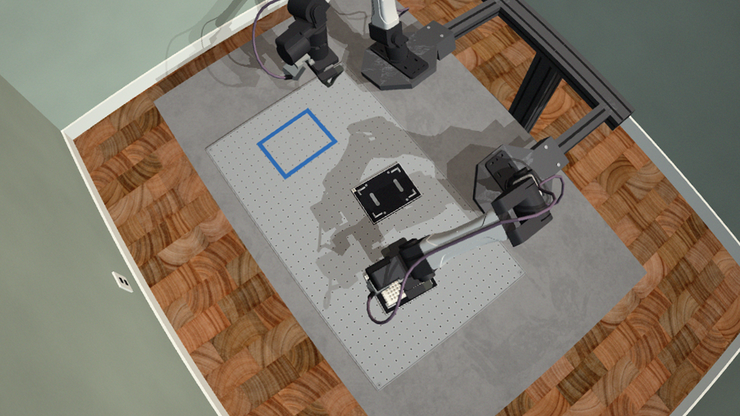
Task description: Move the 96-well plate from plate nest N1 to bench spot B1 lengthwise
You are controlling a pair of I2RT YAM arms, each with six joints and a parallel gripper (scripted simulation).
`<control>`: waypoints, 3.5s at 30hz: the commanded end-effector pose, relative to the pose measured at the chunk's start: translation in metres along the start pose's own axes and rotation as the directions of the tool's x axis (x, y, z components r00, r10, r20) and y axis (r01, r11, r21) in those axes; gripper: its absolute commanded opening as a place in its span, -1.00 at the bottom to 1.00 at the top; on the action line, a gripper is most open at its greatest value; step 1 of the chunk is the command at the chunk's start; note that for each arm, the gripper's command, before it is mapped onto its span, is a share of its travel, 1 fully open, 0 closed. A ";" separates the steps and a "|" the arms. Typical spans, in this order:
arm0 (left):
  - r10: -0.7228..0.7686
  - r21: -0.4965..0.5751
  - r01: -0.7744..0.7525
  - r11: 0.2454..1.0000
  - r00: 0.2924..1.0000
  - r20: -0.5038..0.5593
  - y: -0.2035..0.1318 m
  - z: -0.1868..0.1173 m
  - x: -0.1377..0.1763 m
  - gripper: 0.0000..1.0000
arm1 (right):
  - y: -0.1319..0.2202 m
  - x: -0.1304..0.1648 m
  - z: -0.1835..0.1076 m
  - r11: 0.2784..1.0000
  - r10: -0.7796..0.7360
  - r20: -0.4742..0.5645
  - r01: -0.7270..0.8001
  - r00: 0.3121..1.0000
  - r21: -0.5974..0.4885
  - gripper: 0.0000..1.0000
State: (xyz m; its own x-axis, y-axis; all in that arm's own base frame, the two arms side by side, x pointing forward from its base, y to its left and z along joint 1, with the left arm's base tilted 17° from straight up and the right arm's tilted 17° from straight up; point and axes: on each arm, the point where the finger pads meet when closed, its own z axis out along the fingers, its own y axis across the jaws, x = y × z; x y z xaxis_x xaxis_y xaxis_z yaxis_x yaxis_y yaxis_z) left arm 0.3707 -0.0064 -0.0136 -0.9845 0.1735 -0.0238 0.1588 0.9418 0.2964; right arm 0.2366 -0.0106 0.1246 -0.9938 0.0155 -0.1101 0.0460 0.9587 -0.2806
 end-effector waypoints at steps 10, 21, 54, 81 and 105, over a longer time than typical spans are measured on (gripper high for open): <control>-0.003 -0.006 0.003 1.000 1.000 -0.011 0.002 0.025 0.000 1.00 | 0.000 0.011 0.007 1.000 -0.011 -0.048 0.011 0.999 0.015 1.00; -0.003 -0.003 0.003 1.000 1.000 -0.013 0.002 0.044 -0.001 1.00 | 0.000 0.011 0.007 1.000 -0.011 -0.048 0.011 0.999 0.015 1.00; -0.010 0.001 0.010 1.000 1.000 0.011 0.005 0.084 -0.009 1.00 | 0.000 0.011 0.007 1.000 -0.011 -0.048 0.011 0.999 0.015 1.00; -0.012 -0.002 0.012 1.000 0.999 0.044 0.005 0.071 -0.013 1.00 | 0.000 0.011 0.007 1.000 -0.011 -0.048 0.011 0.999 0.015 1.00; -0.011 -0.002 0.011 1.000 0.999 0.044 0.005 0.071 -0.012 -1.00 | 0.000 0.011 0.007 1.000 -0.011 -0.048 0.011 0.999 0.015 1.00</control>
State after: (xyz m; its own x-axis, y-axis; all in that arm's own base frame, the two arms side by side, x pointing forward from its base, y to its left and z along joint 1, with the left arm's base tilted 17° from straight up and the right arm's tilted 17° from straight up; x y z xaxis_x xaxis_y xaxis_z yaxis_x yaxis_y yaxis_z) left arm 0.3813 0.0162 -0.0906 -0.9850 0.1710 -0.0253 0.1558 0.9416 0.2984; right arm 0.2366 -0.0106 0.1246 -0.9938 0.0155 -0.1101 0.0460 0.9587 -0.2806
